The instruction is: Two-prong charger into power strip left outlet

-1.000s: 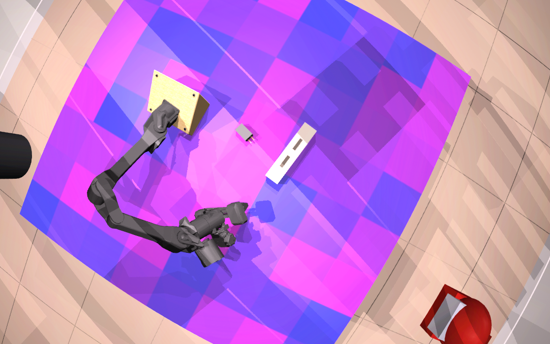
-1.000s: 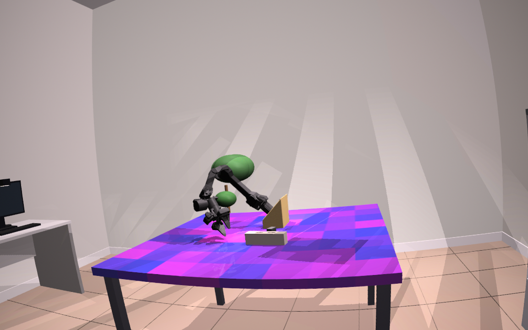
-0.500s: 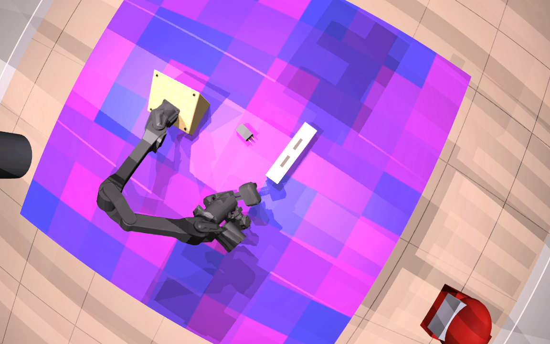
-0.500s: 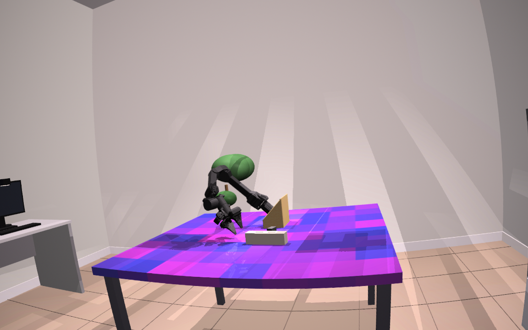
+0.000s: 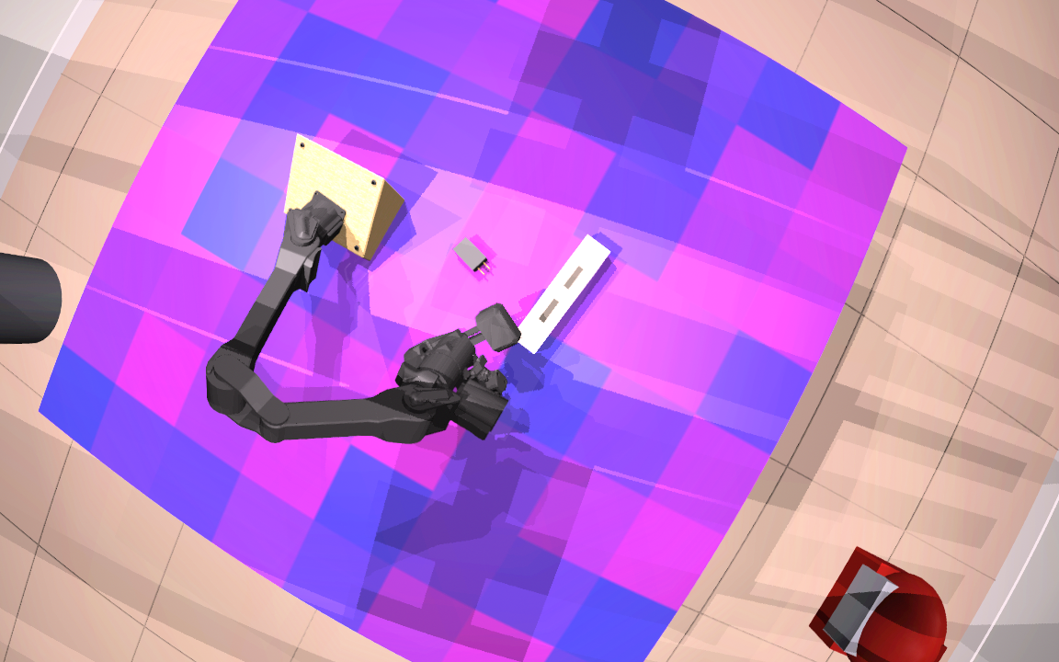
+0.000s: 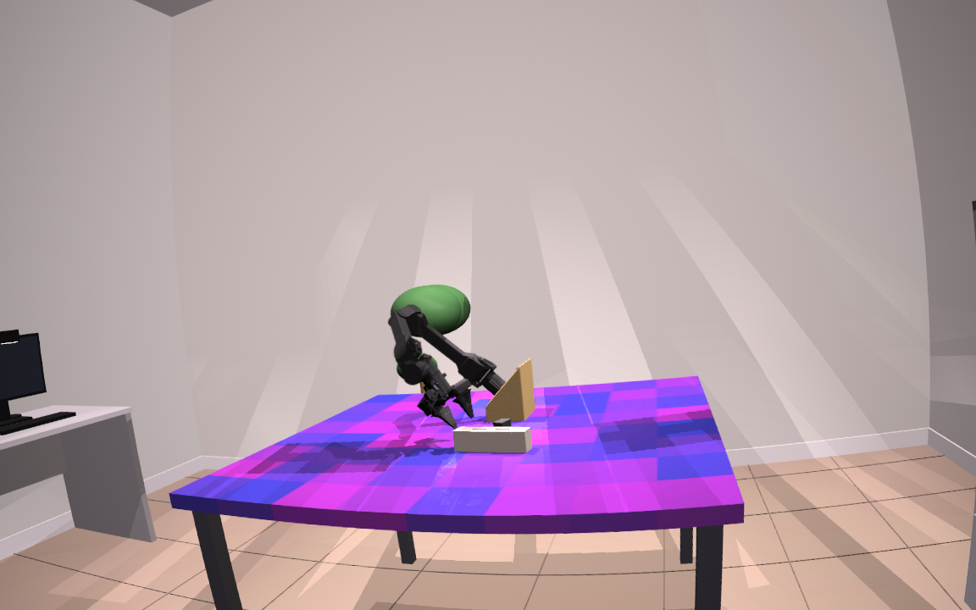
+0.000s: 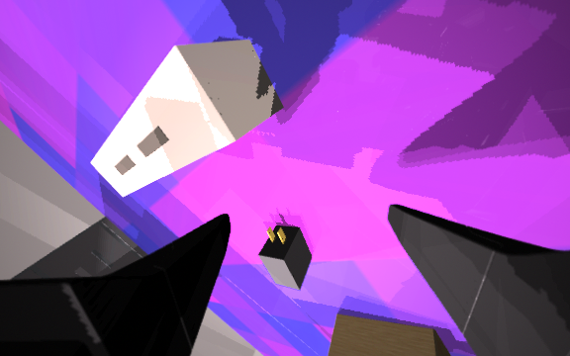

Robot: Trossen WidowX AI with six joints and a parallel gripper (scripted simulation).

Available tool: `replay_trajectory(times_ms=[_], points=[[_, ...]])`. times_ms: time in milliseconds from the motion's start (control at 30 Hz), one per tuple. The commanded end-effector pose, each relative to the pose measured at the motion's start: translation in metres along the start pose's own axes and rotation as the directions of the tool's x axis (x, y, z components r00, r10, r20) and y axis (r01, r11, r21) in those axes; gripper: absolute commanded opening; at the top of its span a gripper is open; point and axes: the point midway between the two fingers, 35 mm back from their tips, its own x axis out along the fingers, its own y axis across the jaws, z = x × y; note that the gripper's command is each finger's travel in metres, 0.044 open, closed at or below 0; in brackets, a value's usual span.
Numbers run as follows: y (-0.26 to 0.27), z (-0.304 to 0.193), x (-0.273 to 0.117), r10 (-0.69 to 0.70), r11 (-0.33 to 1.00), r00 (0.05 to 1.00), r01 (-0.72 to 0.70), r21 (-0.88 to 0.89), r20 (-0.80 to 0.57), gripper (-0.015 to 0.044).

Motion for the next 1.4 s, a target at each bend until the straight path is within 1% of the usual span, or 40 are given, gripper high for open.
replay_trajectory(times_ms=[0, 333, 667, 1000, 1367], points=[[0.009, -0.013, 0.006, -0.051, 0.999, 0.999, 0.051, -0.02, -0.017, 0.044], [0.025, -0.039, 0.016, -0.159, 0.985, 0.987, 0.157, -0.066, -0.022, 0.044], [0.037, -0.064, 0.024, -0.265, 0.958, 0.964, 0.264, -0.111, 0.007, 0.044], [0.046, -0.087, 0.029, -0.361, 0.918, 0.93, 0.367, -0.152, 0.069, 0.044], [0.053, -0.11, 0.033, -0.445, 0.861, 0.879, 0.472, -0.186, 0.17, 0.044]])
